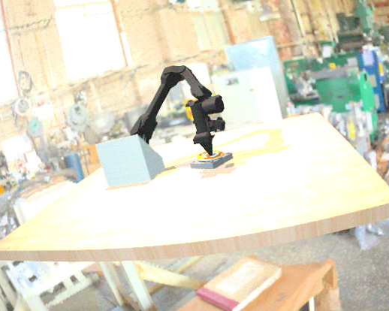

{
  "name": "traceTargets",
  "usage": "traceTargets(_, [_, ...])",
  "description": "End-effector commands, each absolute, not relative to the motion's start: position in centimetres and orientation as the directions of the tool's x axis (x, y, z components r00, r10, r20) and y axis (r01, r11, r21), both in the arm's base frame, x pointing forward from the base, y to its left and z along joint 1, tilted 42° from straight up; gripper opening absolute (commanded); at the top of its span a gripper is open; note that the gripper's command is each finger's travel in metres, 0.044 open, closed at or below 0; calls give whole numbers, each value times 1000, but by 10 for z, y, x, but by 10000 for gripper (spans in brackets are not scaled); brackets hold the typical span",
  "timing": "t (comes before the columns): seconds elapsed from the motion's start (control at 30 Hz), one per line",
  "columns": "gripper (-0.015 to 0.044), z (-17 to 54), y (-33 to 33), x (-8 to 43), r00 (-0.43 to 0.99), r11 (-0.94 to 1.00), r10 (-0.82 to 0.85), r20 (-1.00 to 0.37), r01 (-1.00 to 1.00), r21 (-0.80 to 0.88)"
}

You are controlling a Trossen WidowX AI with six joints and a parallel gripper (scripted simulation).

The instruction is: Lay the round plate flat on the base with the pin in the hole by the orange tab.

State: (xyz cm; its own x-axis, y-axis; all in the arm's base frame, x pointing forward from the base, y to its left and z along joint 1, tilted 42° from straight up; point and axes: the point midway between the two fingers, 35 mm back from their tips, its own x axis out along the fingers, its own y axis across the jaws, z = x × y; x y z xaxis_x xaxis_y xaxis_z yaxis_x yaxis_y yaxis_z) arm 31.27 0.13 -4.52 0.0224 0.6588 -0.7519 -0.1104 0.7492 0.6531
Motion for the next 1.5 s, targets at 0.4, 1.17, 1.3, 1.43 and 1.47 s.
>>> traceTargets(0.4, [0, -48, 1, 299, 7, 747, 660, -751, -102, 657])
traceTargets(1.17, [0, -47, -2, 289, 6, 748, 660, -751, -101, 656])
traceTargets(1.3, [0, -47, -1, 287, 6, 748, 660, -751, -101, 656])
traceTargets(1.43, [0, -46, -1, 285, 6, 748, 660, -751, -101, 656])
traceTargets(1.47, [0, -46, -1, 285, 6, 748, 660, -751, -101, 656])
